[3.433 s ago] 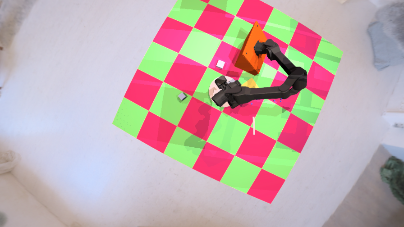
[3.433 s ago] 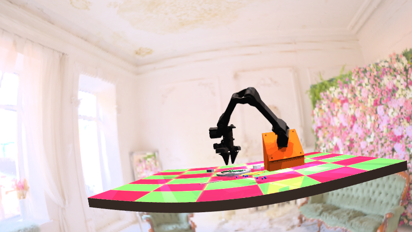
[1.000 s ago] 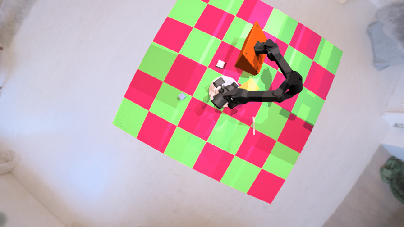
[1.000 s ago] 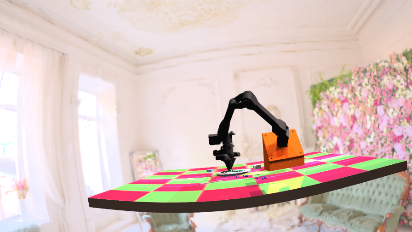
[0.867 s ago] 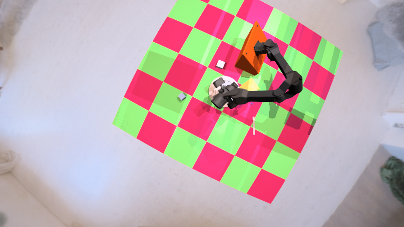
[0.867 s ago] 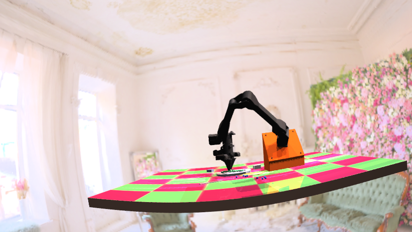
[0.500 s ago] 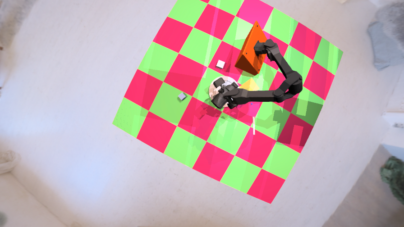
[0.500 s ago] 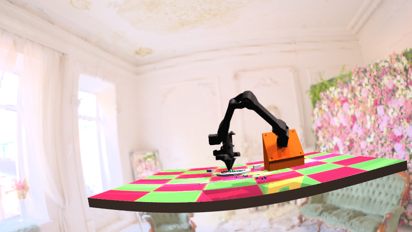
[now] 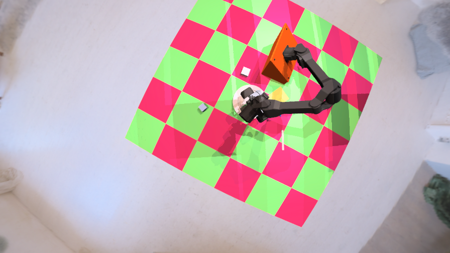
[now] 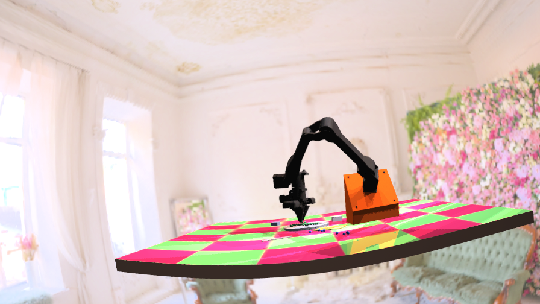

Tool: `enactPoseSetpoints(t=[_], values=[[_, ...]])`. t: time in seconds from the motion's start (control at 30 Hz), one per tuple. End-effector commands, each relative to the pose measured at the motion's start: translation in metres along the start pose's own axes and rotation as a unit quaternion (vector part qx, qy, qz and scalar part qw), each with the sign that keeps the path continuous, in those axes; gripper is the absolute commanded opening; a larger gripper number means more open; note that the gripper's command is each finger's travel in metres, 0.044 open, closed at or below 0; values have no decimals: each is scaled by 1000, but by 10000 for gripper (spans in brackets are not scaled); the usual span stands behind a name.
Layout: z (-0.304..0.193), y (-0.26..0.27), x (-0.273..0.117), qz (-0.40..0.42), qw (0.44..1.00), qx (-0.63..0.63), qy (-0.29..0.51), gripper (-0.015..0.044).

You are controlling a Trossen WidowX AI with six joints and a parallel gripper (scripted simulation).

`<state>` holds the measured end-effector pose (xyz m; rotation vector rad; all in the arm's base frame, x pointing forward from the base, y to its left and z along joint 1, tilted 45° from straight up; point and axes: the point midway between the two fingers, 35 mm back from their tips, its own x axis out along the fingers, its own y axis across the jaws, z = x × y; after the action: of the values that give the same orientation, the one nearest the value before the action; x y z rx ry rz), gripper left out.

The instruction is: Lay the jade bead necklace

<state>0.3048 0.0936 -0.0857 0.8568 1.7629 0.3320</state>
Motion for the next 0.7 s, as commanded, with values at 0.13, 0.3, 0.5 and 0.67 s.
enactPoseSetpoints(t=[0.13,0.3,0.5,0.67], values=[[-10,9,1,2,1000,2,2,0],[-10,9,1,2,1000,2,2,0],[-10,10,9,2,1000,2,3,0],[-10,10,11,2,1000,2,3,0]])
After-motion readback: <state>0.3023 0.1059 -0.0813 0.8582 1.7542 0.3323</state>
